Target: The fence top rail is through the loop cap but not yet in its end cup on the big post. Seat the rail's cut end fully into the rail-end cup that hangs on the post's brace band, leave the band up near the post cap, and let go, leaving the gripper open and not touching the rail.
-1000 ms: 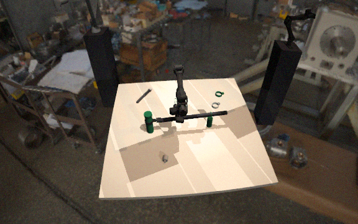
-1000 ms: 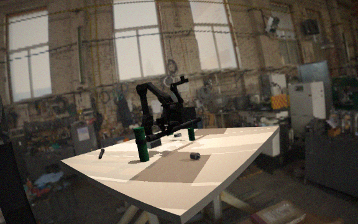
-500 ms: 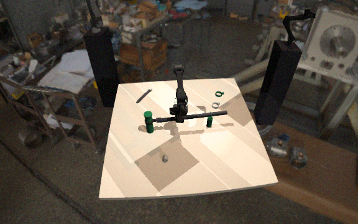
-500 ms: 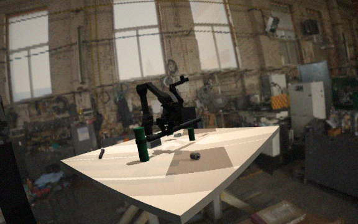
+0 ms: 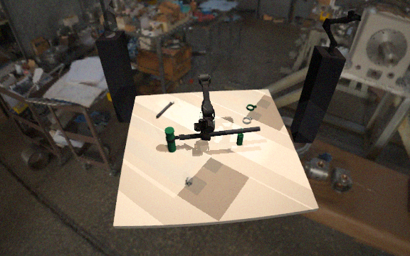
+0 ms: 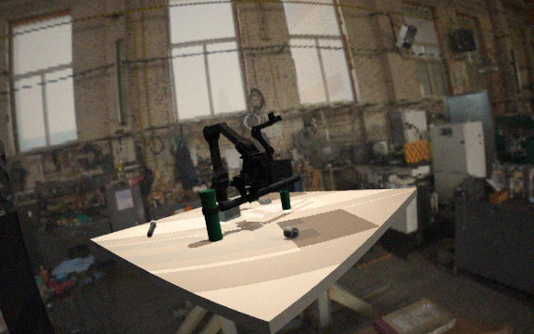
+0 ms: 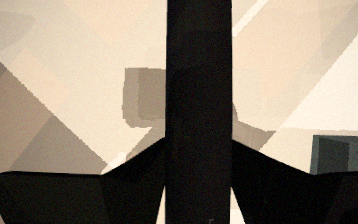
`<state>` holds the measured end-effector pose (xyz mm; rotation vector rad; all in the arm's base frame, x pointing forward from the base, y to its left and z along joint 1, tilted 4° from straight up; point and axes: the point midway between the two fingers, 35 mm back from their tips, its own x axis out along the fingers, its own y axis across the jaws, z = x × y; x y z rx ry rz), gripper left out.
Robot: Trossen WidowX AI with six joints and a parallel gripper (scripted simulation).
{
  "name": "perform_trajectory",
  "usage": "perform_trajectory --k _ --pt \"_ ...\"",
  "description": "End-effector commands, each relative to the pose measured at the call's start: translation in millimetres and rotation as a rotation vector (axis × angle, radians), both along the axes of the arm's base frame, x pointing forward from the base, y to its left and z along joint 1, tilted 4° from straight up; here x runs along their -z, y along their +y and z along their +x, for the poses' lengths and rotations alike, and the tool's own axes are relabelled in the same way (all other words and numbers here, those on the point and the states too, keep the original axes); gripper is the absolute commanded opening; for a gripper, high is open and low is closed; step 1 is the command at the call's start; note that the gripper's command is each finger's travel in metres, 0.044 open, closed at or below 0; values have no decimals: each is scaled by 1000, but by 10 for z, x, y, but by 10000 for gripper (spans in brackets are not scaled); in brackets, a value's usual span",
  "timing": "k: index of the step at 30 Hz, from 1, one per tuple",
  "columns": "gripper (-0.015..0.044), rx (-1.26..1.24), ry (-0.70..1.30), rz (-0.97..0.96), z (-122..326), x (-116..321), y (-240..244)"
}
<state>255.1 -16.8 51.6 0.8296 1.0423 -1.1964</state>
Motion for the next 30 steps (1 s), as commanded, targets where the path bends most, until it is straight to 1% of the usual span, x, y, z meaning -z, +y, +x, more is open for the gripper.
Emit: perform_trajectory --k 1,30 --pt "0 -2 -6 -9 12 -33 -17" --pt "0 -2 -6 -11 23 -71 -45"
